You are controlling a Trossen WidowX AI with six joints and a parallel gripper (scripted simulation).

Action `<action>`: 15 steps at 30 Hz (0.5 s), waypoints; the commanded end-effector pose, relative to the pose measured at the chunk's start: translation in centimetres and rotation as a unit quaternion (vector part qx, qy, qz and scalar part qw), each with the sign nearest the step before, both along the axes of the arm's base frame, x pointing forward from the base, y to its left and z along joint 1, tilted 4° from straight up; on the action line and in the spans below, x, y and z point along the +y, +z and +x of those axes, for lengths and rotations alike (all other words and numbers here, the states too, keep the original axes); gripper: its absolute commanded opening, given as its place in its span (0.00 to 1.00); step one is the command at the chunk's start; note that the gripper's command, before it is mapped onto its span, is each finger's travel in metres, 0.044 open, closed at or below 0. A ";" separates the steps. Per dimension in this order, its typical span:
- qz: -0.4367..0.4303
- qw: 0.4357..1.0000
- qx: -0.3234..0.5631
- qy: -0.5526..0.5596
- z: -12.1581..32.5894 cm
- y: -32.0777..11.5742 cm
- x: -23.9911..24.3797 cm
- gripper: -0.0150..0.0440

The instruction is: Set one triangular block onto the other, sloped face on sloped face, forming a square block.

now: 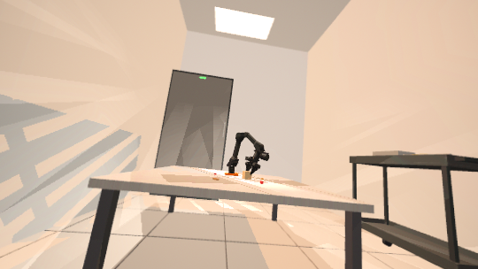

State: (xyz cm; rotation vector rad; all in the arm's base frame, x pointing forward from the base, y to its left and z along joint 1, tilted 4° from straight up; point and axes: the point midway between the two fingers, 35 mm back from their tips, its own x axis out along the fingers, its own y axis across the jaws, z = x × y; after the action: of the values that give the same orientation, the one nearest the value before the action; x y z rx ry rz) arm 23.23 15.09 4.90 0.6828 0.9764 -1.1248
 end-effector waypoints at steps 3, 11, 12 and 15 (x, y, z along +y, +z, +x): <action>0.005 1.000 -0.003 0.000 -0.1 4.3 2.6 1.00; 0.006 1.000 -0.002 0.000 -1.3 9.6 4.5 1.00; 0.008 1.000 -0.007 0.004 -1.0 9.0 4.5 1.00; 0.008 1.000 -0.007 0.004 -1.0 9.0 4.5 1.00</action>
State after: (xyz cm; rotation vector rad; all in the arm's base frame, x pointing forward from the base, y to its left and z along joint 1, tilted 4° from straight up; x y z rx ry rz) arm 22.29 19.62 13.92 0.7012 0.9758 -1.1045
